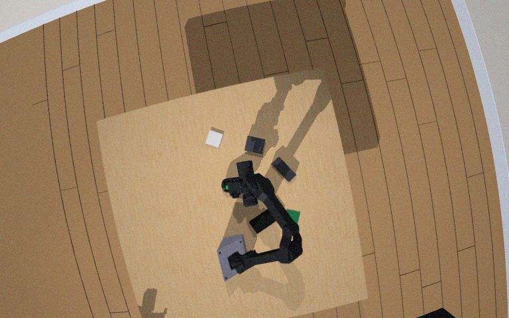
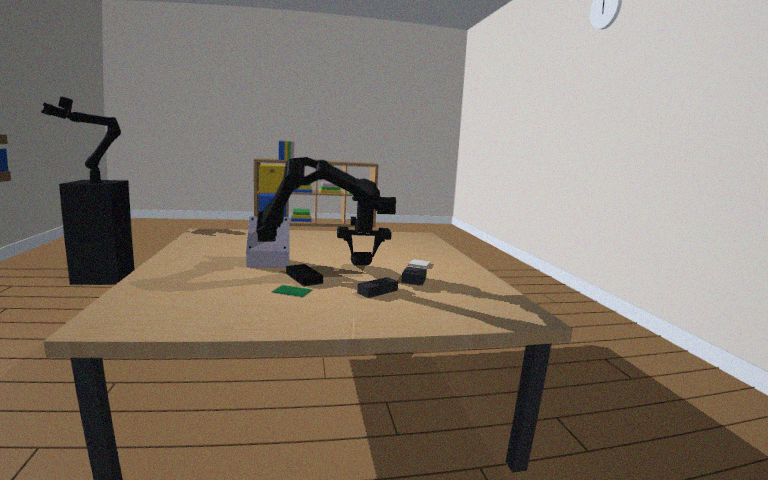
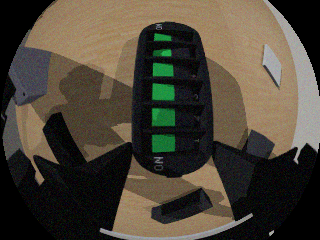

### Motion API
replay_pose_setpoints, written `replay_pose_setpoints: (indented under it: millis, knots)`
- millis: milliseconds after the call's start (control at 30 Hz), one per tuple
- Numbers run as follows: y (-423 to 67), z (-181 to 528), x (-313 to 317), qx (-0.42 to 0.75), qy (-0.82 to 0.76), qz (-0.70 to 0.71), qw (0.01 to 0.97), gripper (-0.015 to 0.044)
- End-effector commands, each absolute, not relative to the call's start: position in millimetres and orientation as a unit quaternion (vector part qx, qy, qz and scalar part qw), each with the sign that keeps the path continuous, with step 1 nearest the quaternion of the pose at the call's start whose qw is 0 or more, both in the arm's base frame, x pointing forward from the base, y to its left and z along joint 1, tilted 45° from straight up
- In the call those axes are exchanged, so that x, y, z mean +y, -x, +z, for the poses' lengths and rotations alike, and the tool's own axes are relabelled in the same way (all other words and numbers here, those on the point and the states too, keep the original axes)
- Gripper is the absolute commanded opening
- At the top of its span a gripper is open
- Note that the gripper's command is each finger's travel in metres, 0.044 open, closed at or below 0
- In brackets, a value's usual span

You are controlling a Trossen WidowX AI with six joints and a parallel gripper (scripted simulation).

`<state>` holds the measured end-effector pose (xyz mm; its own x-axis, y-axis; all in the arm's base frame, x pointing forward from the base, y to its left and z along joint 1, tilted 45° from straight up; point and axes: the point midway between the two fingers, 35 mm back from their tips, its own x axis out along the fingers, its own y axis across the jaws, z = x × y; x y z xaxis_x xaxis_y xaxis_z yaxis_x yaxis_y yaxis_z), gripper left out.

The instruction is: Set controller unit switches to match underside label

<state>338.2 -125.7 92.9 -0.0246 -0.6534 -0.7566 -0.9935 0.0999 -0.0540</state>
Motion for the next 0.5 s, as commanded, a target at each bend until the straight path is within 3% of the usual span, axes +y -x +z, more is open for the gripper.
replay_pose_setpoints:
  millis: [0, 467]
  knots:
    - [-339.5, 92.5, -119.7, 0.666, 0.619, 0.26, 0.324, 0.0336]
    - [-340.6, 92.9, -108.0, 0.671, 0.623, 0.251, 0.315, 0.0336]
